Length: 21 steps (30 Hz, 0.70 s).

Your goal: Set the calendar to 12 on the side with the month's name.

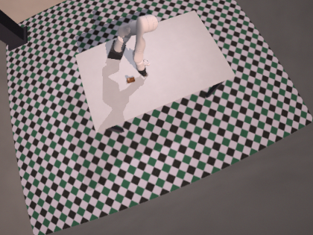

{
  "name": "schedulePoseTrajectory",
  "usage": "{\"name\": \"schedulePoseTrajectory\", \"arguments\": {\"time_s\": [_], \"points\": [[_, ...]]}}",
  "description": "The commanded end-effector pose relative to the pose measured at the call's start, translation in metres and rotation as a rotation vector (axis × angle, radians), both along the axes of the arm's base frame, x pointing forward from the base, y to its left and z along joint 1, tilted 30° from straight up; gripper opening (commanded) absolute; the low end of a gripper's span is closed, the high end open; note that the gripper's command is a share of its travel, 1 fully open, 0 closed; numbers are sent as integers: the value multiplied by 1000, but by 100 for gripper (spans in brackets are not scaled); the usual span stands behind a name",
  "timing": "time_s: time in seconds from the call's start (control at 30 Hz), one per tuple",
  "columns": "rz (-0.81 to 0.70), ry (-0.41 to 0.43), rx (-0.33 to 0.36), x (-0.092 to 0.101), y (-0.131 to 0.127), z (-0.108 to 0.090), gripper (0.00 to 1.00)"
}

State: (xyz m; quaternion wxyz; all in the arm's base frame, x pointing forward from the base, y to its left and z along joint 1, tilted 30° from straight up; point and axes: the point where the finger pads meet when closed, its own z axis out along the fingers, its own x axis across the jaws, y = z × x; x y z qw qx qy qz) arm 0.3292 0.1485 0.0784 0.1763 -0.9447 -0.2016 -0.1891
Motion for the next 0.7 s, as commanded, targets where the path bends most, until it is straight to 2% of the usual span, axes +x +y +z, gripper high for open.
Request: {"name": "schedulePoseTrajectory", "arguments": {"time_s": [0.0, 0.67], "points": [[-2, -2, 0, 0, -1, 1, 87], [-2, -2, 0, -3, -6, 11, 87]]}}
